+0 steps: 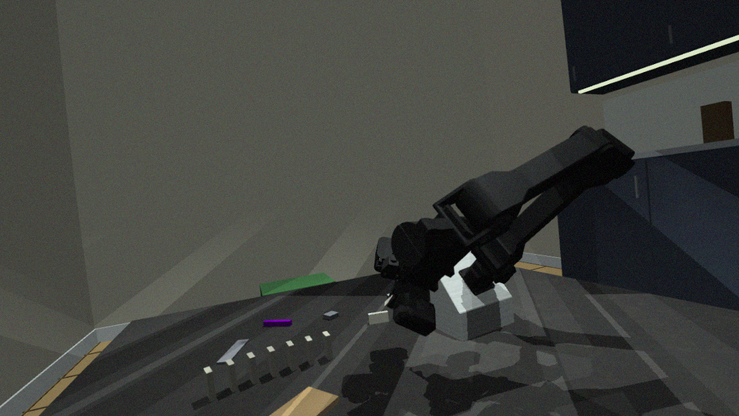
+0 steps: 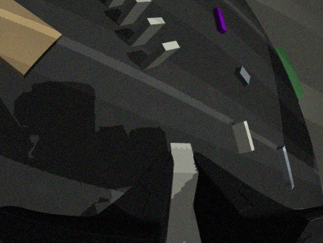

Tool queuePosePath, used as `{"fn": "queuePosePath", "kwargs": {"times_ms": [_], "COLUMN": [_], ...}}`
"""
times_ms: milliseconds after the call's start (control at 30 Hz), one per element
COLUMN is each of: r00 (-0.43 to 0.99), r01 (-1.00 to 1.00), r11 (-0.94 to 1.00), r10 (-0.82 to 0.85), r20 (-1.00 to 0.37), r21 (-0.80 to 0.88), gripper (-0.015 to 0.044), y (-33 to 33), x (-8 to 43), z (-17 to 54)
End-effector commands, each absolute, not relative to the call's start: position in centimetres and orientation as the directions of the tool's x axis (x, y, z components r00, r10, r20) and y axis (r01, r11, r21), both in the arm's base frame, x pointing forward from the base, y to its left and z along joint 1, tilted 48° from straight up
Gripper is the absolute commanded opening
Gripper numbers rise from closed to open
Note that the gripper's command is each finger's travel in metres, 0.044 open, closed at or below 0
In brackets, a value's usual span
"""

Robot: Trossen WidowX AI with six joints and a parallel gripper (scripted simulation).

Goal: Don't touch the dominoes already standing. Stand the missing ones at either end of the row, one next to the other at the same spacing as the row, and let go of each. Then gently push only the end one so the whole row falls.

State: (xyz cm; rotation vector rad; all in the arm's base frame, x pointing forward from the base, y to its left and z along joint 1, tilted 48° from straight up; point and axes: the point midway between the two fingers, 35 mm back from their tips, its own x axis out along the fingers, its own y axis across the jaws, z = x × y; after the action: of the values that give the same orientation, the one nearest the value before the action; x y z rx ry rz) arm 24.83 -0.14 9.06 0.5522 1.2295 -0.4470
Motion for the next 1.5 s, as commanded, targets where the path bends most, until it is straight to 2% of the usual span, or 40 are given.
{"fn": "queuePosePath", "kwargs": {"times_ms": [0, 400, 967, 1467], "r00": [0.352, 0.583, 0.821, 0.827], "r01": [0.62, 0.664, 0.571, 0.562], "r11": [0.769, 0.694, 0.519, 0.509], "r10": [-0.097, -0.249, -0.353, -0.356], "r20": [-0.931, -0.774, -0.449, -0.436], "r21": [0.154, 0.277, 0.636, 0.651], "gripper": [0.0029, 0.0029, 0.0029, 0.0029], "y": [0.0, 0.4, 1.2, 1.2], "x": [24.9, 25.2, 24.3, 24.2], "z": [9.1, 10.3, 13.0, 13.1]}}
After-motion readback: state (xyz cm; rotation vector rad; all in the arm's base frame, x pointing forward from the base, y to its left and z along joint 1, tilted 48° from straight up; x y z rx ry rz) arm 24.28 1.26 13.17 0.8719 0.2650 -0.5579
